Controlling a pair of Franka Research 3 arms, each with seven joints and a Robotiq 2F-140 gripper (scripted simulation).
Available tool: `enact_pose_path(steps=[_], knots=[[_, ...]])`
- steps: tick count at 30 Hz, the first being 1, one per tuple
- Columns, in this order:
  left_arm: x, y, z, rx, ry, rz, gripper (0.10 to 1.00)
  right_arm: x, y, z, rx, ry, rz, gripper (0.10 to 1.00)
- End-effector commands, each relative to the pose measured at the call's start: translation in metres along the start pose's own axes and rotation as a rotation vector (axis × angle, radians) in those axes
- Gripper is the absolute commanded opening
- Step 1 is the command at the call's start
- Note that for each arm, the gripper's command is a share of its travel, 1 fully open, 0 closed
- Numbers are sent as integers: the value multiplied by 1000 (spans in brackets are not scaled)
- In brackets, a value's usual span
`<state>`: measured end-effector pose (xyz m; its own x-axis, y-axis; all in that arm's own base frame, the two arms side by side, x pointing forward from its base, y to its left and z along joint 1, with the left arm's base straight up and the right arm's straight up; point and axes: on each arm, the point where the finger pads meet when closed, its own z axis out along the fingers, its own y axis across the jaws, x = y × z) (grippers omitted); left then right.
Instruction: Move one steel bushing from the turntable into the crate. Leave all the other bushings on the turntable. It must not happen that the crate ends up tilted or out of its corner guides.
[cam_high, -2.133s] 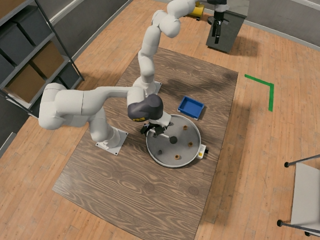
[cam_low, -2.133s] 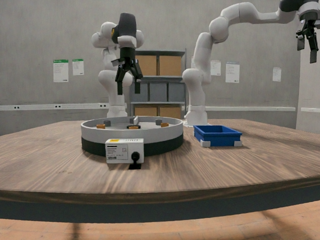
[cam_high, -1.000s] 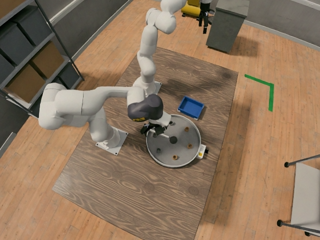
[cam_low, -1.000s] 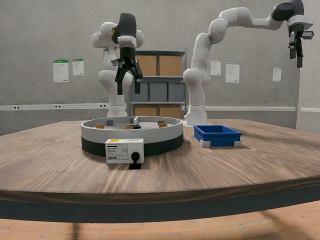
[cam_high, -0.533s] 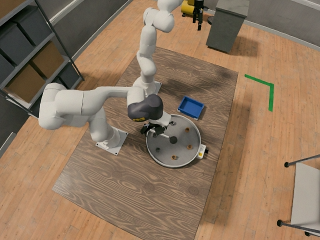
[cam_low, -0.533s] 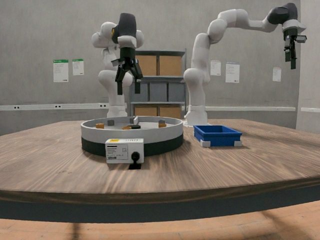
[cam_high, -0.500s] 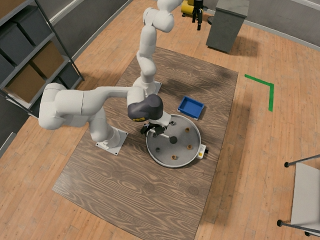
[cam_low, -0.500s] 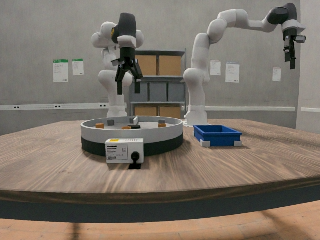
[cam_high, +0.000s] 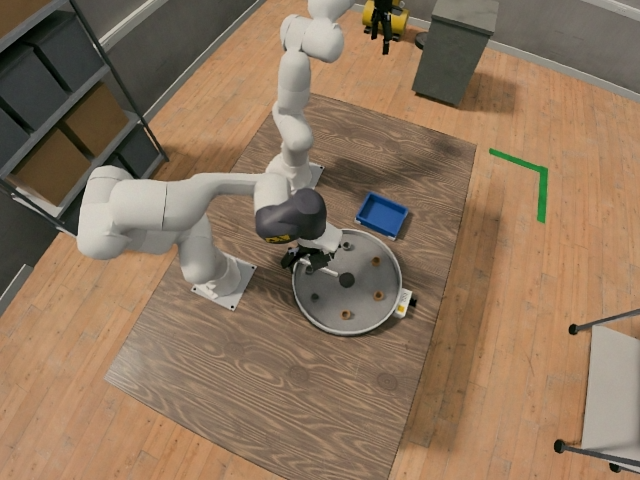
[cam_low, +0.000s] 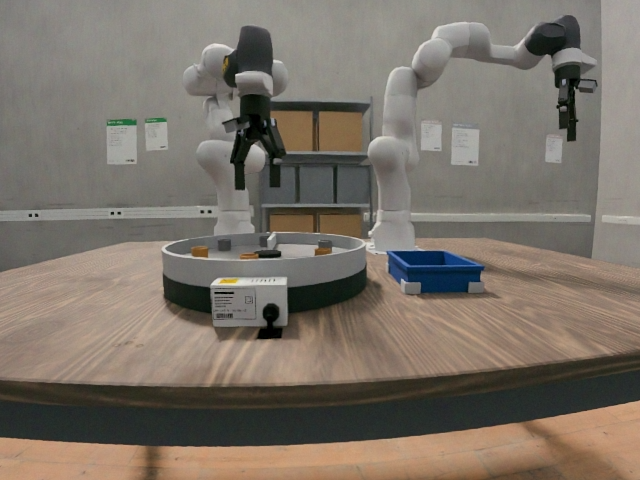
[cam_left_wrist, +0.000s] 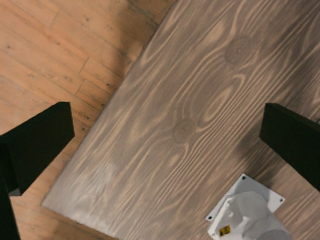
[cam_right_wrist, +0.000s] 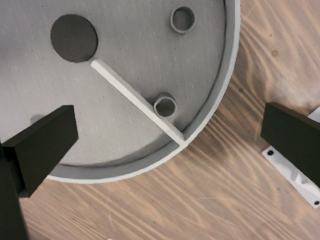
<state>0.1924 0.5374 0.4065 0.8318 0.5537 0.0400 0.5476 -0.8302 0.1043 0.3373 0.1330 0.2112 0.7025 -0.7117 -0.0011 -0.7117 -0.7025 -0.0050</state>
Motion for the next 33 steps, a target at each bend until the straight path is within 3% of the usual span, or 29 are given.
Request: enact_pose_path(steps=[1,13,33], knots=[[-12,-15,-3,20,0,-3,1000,0,2,1,-5,1,-8,1000],[-46,-47,-10,48,-7,-53,1000,0,2,1,-5,1,-8,1000],[-124,-102,-22,101,-28,-153,1000,0,2,1,-5,1,-8,1000]])
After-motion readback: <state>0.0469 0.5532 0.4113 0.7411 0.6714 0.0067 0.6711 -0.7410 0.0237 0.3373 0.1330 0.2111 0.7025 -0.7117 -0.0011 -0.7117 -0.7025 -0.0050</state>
